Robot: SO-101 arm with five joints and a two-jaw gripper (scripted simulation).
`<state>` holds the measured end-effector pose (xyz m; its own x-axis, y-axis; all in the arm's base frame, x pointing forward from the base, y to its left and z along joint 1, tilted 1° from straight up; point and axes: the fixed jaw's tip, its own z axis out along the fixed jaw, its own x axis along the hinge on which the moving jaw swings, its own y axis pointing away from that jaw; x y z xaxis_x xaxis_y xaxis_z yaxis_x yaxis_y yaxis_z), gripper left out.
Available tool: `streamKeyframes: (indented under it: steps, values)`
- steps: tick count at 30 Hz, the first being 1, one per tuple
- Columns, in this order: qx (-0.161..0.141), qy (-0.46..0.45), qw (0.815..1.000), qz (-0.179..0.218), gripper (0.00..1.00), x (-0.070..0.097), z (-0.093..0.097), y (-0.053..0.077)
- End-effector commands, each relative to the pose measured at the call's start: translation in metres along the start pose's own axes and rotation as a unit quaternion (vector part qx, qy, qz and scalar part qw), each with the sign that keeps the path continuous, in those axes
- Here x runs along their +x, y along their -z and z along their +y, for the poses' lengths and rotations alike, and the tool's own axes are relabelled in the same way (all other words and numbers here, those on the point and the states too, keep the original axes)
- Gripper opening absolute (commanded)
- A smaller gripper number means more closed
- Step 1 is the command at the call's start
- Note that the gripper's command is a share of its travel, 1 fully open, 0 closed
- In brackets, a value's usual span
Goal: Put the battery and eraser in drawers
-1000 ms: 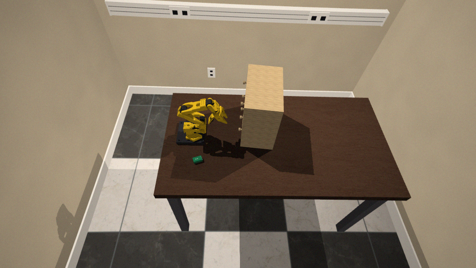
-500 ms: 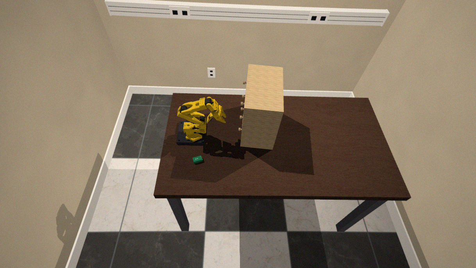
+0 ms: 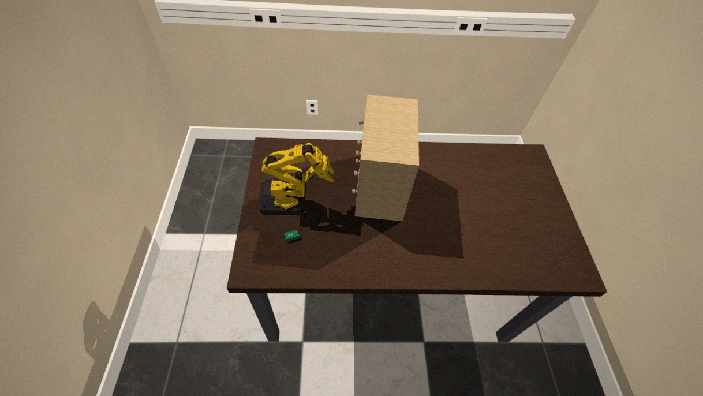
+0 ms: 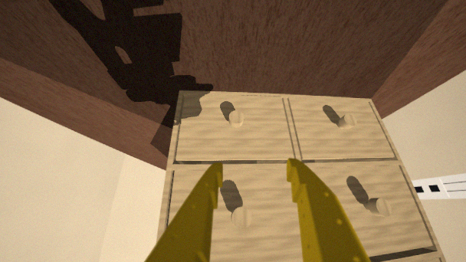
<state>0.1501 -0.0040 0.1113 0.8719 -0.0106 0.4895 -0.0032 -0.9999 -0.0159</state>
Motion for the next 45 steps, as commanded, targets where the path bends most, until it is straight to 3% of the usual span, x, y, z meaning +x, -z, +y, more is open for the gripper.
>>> streamKeyframes:
  steps: [1, 7, 24, 39, 41, 45]
  values:
    - [0.002, -0.002, 1.000, 0.006, 0.21, 0.0010, -0.0011, 0.0023]
    - [0.002, -0.002, 1.000, 0.006, 0.21, 0.0010, -0.0011, 0.0023]
    - [0.000, -0.189, 0.982, 0.006, 0.21, -0.0018, 0.0003, 0.0023]
    - [-0.001, -0.370, 0.929, 0.007, 0.21, -0.0042, 0.0007, 0.0023]
    - [-0.001, -0.370, 0.929, 0.007, 0.21, -0.0042, 0.0007, 0.0023]
    - [-0.002, -0.416, 0.909, 0.007, 0.21, -0.0048, 0.0006, 0.0023]
